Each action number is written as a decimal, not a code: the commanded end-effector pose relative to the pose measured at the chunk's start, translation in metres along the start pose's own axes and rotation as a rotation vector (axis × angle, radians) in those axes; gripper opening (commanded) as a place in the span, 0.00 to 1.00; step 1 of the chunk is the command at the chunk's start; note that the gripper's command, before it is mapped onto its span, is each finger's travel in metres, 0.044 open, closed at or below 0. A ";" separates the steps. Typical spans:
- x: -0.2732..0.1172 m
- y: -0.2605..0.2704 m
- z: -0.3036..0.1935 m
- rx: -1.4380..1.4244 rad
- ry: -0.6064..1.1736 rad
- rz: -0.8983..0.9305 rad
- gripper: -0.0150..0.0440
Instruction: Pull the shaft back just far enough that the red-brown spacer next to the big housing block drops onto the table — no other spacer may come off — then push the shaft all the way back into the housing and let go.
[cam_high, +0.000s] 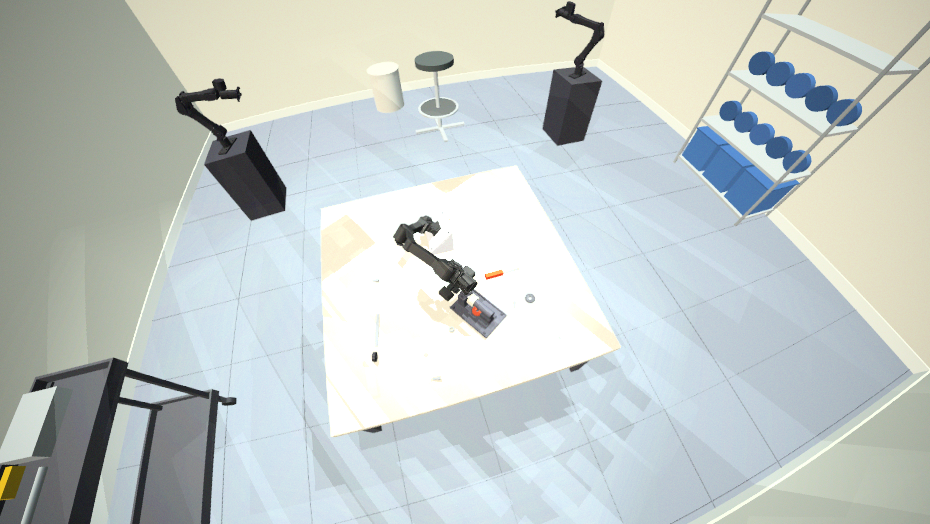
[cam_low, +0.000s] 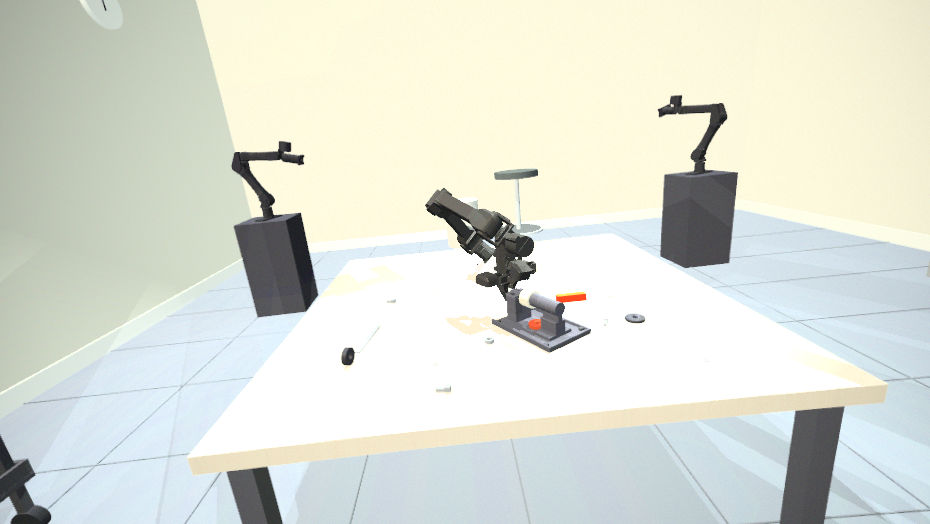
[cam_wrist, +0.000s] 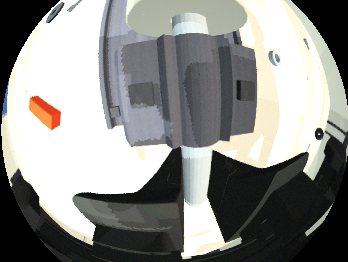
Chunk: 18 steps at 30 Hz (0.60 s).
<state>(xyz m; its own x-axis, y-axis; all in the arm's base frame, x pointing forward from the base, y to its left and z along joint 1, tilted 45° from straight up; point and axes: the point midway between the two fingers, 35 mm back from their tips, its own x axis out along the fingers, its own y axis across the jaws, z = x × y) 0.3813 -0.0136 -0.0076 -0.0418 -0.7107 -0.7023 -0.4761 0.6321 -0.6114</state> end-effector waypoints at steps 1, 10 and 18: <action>-0.001 0.000 0.003 0.004 -0.007 0.004 0.25; -0.001 0.000 0.006 0.004 -0.007 0.004 0.25; -0.001 0.000 0.009 0.004 -0.007 0.004 0.25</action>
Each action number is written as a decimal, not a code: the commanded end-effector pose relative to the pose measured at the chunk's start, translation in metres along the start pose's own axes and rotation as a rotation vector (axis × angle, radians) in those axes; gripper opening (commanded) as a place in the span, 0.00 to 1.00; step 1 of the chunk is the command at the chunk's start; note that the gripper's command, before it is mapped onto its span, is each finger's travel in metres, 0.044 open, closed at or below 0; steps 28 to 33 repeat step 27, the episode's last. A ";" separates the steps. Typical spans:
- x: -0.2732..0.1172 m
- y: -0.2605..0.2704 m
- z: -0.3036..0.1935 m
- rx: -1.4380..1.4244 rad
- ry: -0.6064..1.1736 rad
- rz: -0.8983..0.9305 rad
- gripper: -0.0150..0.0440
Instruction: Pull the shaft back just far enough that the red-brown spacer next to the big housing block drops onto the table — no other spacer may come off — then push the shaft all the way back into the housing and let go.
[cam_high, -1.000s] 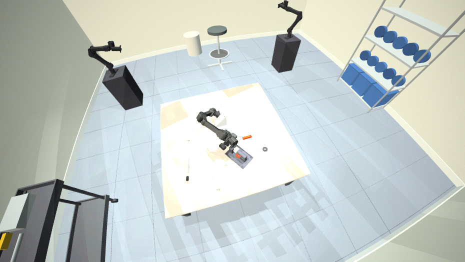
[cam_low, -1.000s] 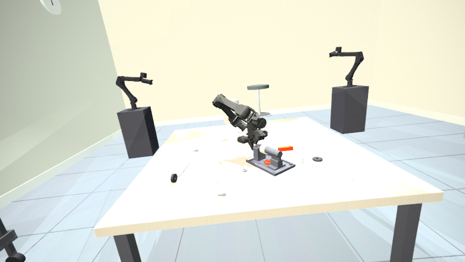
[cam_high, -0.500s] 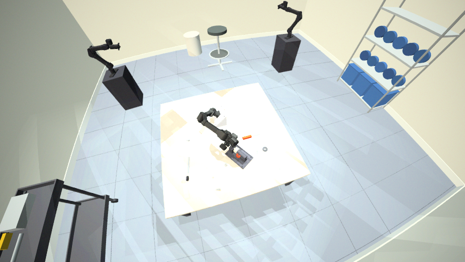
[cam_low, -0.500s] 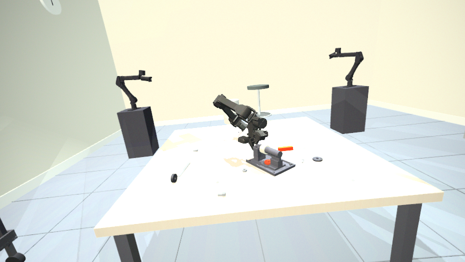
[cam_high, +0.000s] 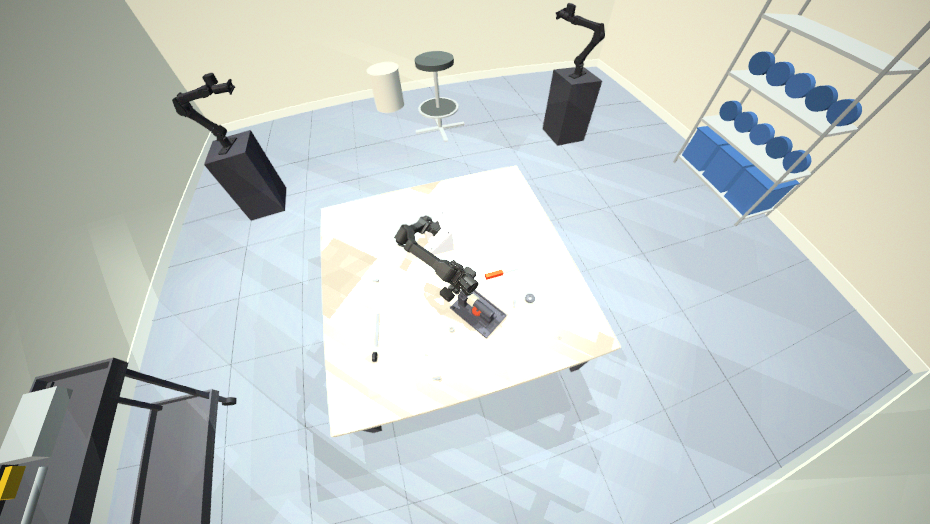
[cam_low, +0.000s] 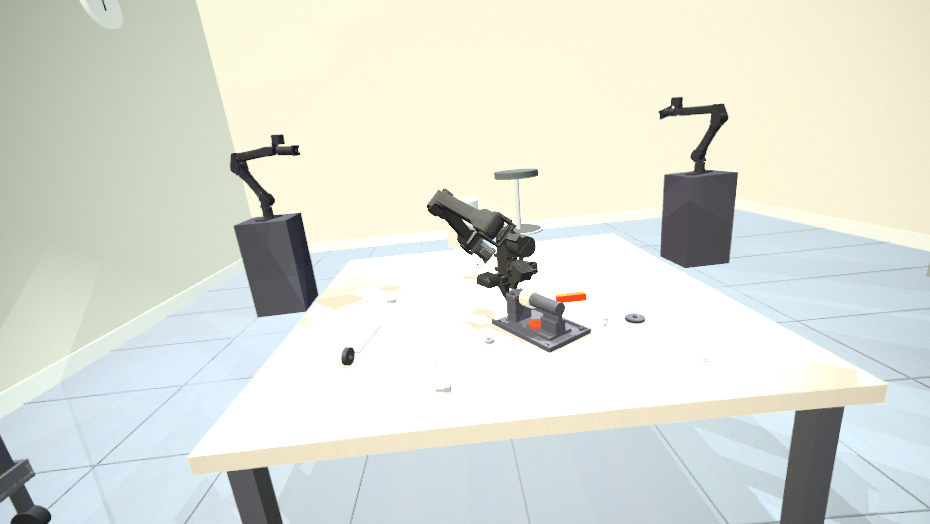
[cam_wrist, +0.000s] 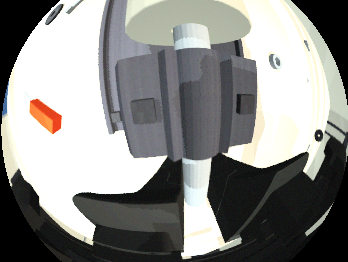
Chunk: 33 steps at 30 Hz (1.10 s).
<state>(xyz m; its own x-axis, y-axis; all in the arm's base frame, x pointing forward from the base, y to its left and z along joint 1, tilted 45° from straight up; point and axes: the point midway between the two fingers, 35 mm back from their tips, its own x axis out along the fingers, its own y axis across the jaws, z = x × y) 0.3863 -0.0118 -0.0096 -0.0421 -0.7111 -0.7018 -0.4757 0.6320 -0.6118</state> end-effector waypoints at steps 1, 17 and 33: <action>-0.001 0.000 0.004 0.003 -0.008 0.005 0.25; 0.000 0.000 0.001 -0.004 0.005 0.001 0.39; -0.002 0.000 0.001 -0.004 0.004 0.001 0.83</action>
